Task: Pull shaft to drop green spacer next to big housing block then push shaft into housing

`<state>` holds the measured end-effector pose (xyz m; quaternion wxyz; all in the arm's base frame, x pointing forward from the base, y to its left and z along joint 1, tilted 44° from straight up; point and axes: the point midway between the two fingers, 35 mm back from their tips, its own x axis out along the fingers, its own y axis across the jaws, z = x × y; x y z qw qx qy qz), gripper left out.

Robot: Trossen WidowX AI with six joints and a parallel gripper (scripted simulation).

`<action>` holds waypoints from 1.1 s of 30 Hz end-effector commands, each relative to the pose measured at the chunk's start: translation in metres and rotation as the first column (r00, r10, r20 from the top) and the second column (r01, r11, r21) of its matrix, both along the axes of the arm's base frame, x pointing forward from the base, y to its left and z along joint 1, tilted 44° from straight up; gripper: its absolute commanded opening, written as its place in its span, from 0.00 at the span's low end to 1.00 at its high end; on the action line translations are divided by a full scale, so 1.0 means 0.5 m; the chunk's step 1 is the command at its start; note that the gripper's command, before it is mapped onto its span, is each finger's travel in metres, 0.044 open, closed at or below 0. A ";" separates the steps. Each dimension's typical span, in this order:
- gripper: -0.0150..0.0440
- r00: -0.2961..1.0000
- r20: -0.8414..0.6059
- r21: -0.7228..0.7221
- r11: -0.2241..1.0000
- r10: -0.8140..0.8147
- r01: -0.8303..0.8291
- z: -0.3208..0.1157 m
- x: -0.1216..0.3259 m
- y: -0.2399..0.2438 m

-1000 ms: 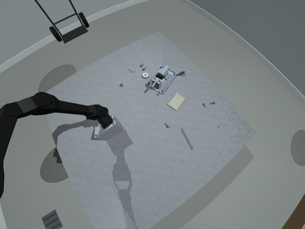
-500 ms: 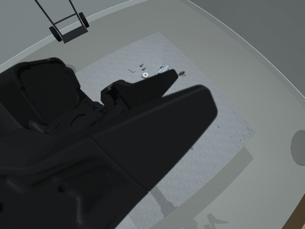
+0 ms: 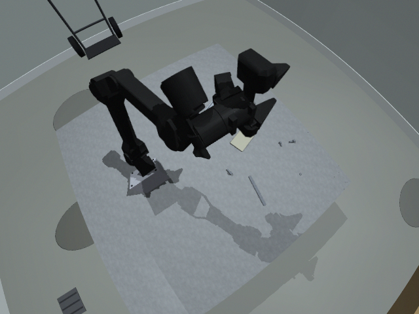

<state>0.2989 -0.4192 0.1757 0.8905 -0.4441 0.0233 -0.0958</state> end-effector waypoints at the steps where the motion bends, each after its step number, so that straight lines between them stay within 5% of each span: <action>1: 1.00 0.992 -0.085 -0.192 0.975 0.096 -0.111 -0.038 0.083 0.115; 11: 1.00 0.910 -0.276 -0.613 0.672 0.311 -0.416 -0.126 0.201 0.429; 18: 1.00 0.816 -0.389 -0.804 0.273 0.428 -0.527 -0.187 0.200 0.655; 25: 1.00 0.709 -0.478 -0.872 -0.178 0.519 -0.457 -0.246 0.131 0.857; 33: 1.00 0.694 -0.487 -0.871 -0.234 0.530 -0.433 -0.263 0.109 0.871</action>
